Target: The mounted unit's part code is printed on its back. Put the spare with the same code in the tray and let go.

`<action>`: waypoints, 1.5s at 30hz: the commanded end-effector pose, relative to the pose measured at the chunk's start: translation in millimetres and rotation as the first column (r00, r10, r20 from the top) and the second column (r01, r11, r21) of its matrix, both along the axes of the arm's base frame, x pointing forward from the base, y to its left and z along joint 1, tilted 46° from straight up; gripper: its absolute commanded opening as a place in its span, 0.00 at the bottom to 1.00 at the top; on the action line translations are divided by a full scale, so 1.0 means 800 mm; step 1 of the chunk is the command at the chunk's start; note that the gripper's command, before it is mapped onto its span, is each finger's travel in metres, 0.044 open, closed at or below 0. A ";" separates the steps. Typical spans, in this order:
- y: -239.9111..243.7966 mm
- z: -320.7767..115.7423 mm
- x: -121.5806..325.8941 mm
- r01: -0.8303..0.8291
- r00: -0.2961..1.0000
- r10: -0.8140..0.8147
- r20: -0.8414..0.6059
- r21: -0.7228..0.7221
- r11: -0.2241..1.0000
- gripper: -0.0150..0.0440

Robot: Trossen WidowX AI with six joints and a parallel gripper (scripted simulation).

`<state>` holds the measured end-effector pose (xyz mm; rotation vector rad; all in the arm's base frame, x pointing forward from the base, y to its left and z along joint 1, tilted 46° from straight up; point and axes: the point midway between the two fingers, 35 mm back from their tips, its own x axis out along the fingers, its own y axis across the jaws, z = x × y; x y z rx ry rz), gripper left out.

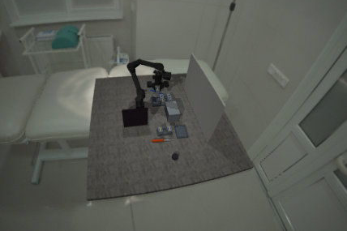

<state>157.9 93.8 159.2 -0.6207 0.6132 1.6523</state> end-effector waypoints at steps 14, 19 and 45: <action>-0.037 -0.018 0.086 0.006 1.000 -0.005 0.013 -0.020 1.000 0.25; -0.050 -0.028 0.110 0.006 1.000 -0.006 0.014 -0.023 1.000 0.25; -0.132 -0.117 0.210 0.004 1.000 -0.004 0.018 -0.029 1.000 0.25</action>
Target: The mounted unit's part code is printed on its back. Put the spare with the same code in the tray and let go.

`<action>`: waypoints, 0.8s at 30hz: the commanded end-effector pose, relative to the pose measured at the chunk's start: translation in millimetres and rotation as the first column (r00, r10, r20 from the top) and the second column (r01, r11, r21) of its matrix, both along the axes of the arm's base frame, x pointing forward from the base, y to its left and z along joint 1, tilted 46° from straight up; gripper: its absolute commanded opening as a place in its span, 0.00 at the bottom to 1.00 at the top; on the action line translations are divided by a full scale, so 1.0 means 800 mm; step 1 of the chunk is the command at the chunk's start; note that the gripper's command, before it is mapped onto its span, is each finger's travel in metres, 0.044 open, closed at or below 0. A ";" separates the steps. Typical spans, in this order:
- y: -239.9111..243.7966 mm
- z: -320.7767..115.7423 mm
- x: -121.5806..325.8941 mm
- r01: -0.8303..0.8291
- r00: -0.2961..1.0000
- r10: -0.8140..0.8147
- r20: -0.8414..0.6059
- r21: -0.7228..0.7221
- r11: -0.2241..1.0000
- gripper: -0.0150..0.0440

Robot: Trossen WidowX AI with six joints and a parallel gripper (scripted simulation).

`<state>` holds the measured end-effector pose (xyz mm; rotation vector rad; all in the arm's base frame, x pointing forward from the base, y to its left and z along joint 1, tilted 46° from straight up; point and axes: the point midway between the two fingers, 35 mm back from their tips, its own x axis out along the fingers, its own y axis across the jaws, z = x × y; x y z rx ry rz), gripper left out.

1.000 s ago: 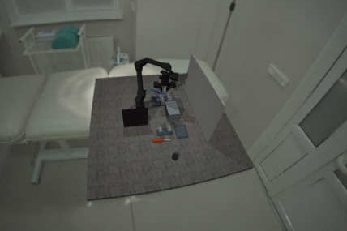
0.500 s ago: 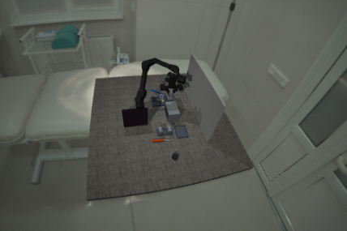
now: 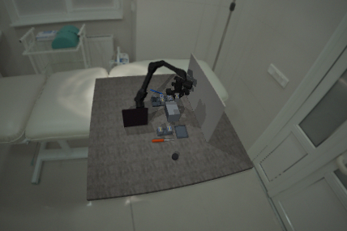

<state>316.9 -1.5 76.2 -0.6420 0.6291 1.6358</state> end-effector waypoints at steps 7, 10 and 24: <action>-0.037 -0.047 0.030 -0.006 1.000 0.006 0.010 -0.004 1.000 0.25; -0.048 -0.062 0.037 -0.007 1.000 0.007 0.010 -0.003 1.000 0.25; -0.096 -0.141 0.056 -0.011 1.000 0.011 0.012 0.005 1.000 0.25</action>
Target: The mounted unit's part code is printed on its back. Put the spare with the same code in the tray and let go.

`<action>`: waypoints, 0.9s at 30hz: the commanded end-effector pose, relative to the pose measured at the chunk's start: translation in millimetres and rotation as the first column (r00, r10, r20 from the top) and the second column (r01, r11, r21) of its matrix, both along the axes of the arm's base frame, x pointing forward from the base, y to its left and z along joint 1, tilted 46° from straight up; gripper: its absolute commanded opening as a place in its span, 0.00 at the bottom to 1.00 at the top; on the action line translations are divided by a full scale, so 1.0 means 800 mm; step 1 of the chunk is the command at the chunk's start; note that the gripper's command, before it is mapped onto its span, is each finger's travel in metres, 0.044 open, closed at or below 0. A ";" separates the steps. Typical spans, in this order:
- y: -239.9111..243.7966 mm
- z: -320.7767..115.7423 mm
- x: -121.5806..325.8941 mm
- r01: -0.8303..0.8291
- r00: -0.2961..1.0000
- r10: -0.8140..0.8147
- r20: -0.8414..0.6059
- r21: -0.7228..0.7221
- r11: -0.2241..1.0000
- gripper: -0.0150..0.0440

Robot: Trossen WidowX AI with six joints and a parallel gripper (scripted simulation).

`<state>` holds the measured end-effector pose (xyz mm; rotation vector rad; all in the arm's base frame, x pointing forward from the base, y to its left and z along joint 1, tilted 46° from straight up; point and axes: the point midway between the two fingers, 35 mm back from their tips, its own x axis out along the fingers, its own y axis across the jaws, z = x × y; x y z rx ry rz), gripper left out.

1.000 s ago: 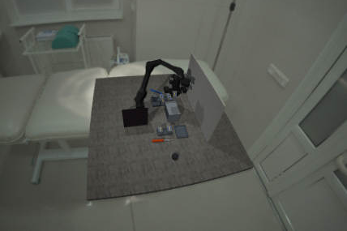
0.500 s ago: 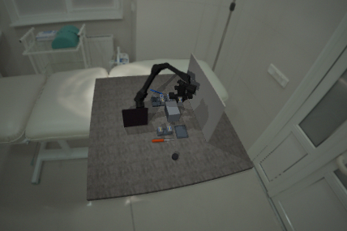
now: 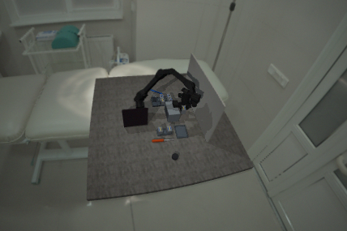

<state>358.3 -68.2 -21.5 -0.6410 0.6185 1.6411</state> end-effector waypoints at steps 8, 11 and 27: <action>-0.038 -0.068 0.007 -0.008 1.000 0.008 0.010 0.003 1.000 0.25; -0.045 -0.083 0.006 -0.009 1.000 0.009 0.010 0.005 1.000 0.25; -0.035 -0.095 0.006 -0.008 1.000 0.008 0.011 0.004 1.000 0.25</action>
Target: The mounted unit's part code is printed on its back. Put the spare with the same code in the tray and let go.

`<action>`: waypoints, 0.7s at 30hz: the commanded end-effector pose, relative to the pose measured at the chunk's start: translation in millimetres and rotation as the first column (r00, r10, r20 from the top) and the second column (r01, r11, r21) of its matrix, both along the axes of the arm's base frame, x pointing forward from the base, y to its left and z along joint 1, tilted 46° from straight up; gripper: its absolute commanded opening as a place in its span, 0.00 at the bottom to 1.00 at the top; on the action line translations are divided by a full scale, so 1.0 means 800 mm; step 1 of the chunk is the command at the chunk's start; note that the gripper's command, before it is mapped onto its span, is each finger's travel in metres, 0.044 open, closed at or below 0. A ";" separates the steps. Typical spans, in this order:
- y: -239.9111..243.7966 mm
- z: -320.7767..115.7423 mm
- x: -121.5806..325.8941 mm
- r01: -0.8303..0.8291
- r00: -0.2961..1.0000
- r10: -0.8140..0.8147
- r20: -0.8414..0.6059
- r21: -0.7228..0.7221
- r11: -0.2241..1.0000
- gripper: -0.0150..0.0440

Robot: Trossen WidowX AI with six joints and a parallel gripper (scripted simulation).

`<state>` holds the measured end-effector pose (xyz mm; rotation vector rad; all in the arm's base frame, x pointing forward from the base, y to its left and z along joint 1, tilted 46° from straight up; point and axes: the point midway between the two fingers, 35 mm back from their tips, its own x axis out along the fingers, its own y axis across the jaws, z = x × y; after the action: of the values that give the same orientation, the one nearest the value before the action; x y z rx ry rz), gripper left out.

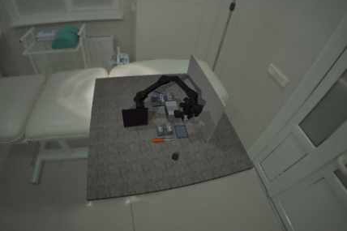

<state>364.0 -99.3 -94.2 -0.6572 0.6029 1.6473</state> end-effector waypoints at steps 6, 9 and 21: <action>0.010 -0.011 0.000 0.005 1.000 -0.005 -0.005 0.002 1.000 0.25; 0.012 -0.014 0.000 0.005 1.000 -0.005 -0.005 0.002 1.000 0.25; 0.024 -0.027 0.000 0.006 1.000 -0.006 -0.004 0.001 1.000 0.25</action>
<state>365.2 -83.7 -112.1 -0.6617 0.6039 1.6454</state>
